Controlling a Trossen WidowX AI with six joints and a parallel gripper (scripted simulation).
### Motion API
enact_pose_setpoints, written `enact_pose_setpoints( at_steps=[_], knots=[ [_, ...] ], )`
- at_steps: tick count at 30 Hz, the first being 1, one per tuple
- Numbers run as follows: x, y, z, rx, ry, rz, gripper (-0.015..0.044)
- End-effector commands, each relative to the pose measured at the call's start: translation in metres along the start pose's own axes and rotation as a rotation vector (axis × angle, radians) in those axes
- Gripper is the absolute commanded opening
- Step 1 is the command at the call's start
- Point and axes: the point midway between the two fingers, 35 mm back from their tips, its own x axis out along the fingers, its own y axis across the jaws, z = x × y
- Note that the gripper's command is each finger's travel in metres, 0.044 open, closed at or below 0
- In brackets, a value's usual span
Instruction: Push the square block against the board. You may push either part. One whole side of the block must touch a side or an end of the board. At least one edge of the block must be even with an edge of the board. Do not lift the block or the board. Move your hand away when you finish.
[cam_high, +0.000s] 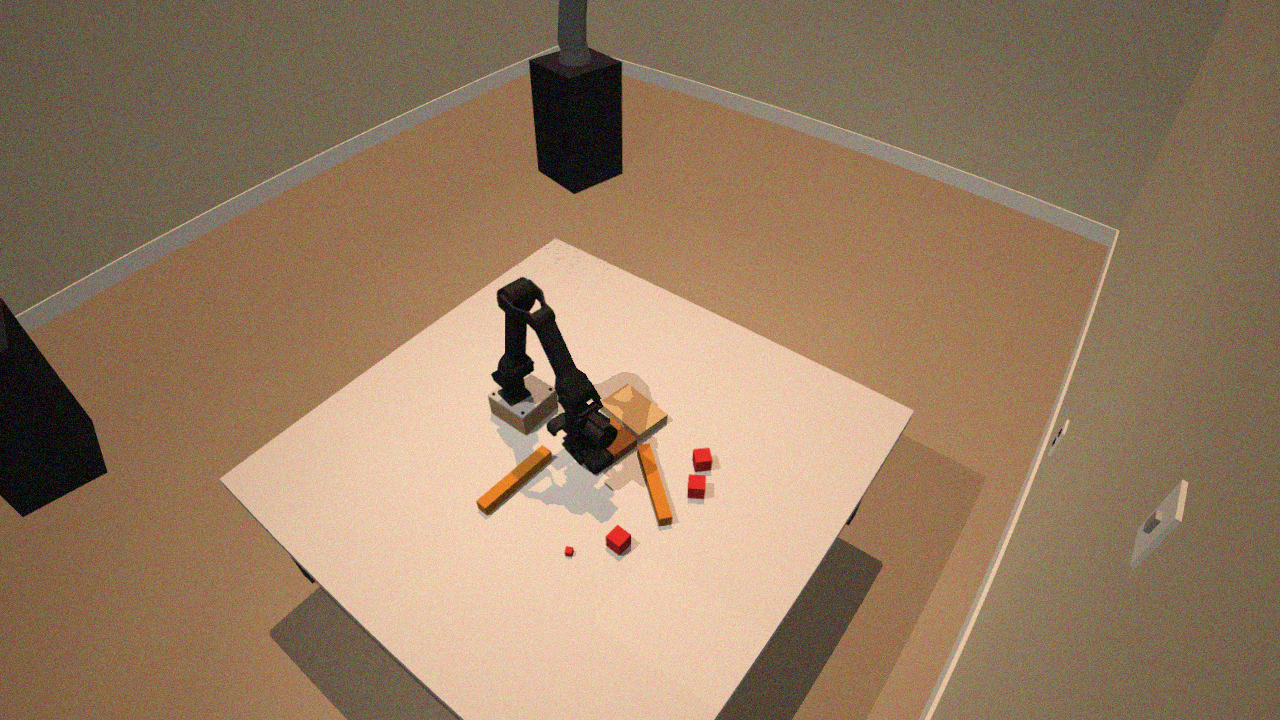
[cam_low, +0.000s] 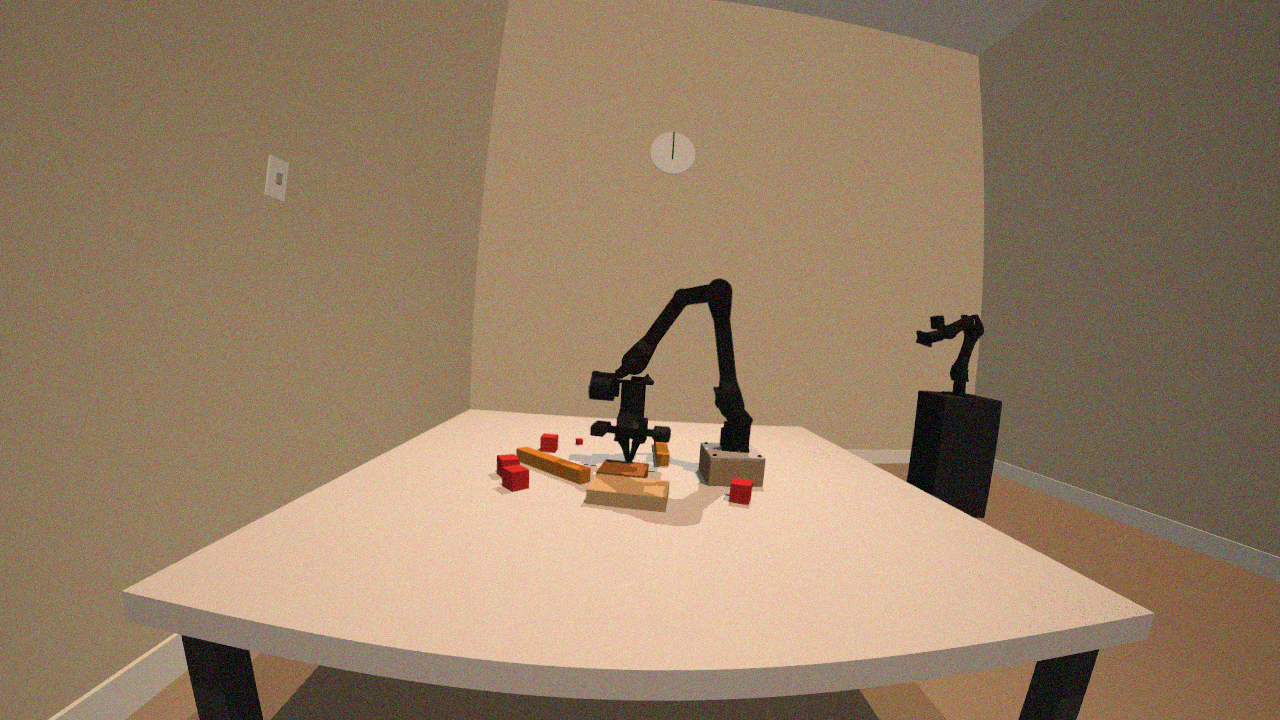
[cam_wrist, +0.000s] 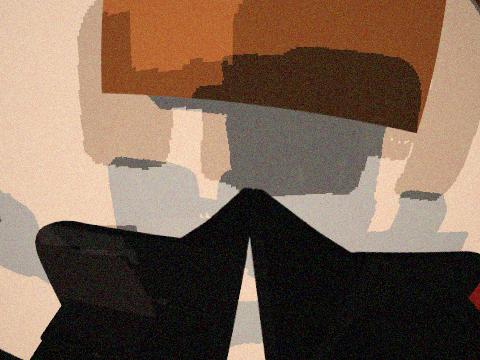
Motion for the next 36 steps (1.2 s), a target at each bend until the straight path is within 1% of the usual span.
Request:
enact_pose_setpoints(
  at_steps=[1, 8, 9, 10, 12, 14, 21, 26, 29, 33, 36],
  knots=[
    [0.000, 0.001, -0.008, -0.004, -0.005, 0.000, 0.0000],
    [0.001, 0.002, -0.018, -0.004, -0.004, 0.000, 0.0000],
    [-0.003, 0.000, -0.013, 0.000, 0.001, 0.000, 0.0000],
    [-0.012, -0.001, -0.013, 0.000, 0.000, 0.000, 0.0000],
    [-0.042, -0.001, -0.014, -0.003, -0.003, 0.000, 0.0000],
    [-0.055, 0.001, -0.014, -0.004, -0.004, 0.000, 0.0000],
    [-0.055, 0.001, -0.012, -0.004, -0.004, 0.000, 0.0000],
    [-0.055, 0.002, 0.013, -0.005, -0.006, 0.000, 0.0000],
    [-0.052, 0.002, 0.014, -0.005, -0.006, 0.000, 0.0000],
    [-0.003, 0.001, 0.014, -0.005, -0.006, 0.000, 0.0000],
    [0.000, 0.002, 0.014, -0.005, -0.006, 0.000, 0.0000]
  ],
)
